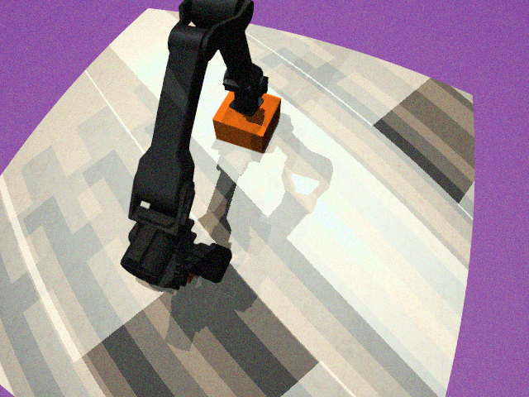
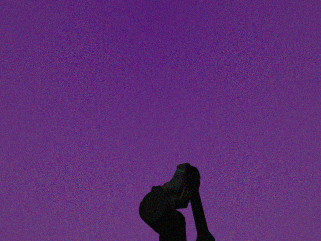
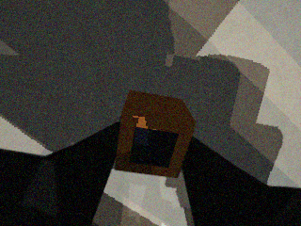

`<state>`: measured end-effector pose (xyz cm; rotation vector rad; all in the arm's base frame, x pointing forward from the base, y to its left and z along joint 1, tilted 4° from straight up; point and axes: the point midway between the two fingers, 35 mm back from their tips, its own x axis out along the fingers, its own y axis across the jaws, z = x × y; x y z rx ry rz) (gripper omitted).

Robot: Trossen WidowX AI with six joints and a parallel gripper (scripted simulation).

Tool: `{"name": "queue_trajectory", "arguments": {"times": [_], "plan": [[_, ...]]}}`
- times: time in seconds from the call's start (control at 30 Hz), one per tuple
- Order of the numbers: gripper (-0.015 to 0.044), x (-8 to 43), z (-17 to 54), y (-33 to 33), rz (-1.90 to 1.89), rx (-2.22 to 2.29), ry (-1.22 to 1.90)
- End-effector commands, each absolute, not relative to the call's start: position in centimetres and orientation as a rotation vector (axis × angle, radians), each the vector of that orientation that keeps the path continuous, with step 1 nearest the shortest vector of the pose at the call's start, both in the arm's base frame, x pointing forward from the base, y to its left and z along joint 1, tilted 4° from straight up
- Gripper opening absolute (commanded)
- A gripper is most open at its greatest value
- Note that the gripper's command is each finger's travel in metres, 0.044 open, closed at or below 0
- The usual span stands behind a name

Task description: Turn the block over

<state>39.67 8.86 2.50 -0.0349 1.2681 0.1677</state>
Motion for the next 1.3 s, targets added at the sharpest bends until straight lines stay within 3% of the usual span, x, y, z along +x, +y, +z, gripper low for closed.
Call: {"name": "queue_trajectory", "arguments": {"times": [0.0, 1.27], "plan": [[0.0000, 39.6, 2.5, 8.8, 0.161, -0.028, 1.211], [0.0000, 40.1, -0.5, 9.1, 0.157, 0.010, 0.723]]}}
